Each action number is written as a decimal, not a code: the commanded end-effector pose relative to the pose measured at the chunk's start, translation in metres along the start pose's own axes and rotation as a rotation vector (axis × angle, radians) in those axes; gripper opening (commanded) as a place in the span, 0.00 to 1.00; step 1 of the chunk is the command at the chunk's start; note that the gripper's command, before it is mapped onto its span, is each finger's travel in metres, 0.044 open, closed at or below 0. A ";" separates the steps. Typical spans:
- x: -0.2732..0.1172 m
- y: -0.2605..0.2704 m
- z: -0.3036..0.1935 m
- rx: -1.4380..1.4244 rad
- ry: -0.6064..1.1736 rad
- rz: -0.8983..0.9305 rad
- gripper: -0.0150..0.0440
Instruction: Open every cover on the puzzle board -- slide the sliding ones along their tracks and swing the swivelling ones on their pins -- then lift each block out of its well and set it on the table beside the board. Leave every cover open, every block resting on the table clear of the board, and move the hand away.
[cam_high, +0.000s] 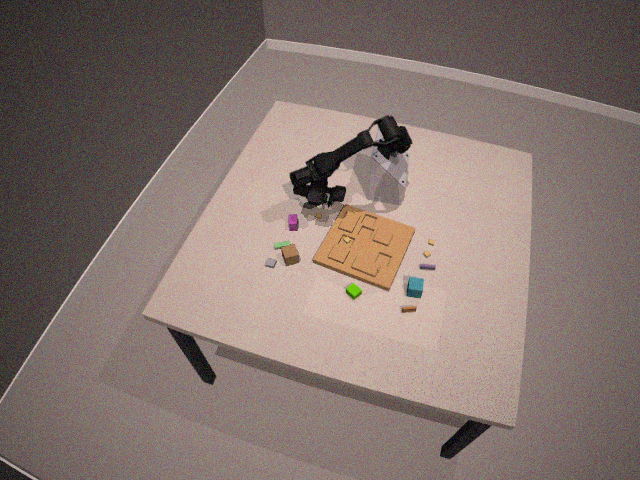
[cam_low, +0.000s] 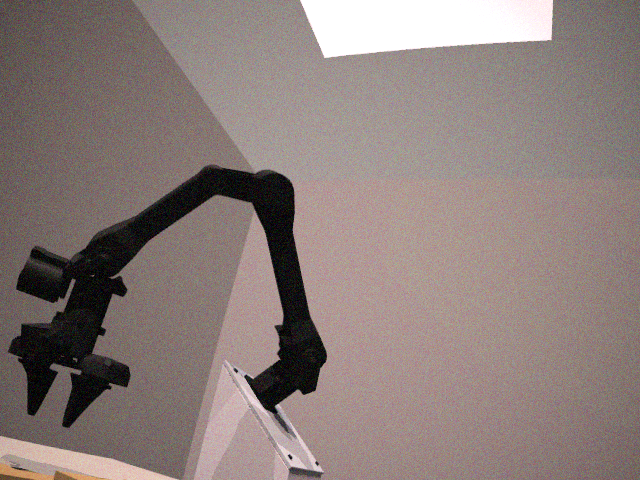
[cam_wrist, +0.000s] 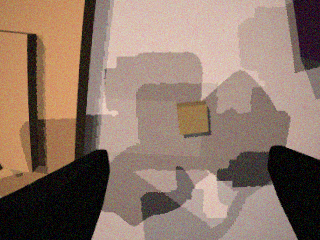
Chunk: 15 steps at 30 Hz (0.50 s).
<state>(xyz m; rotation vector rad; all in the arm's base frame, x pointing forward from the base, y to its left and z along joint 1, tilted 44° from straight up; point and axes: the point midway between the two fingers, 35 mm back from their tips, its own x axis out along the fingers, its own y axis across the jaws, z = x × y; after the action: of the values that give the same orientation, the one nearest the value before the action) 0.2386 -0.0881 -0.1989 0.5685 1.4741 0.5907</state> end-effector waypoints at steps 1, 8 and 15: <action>-0.003 0.015 0.018 0.095 -0.005 -0.004 0.60; -0.005 0.041 0.044 0.264 -0.008 -0.006 0.29; -0.004 0.072 0.066 0.432 -0.009 0.000 0.25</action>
<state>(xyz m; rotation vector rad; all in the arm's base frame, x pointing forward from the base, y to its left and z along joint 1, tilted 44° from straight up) 0.2924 -0.0503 -0.1578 0.8271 1.5805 0.3293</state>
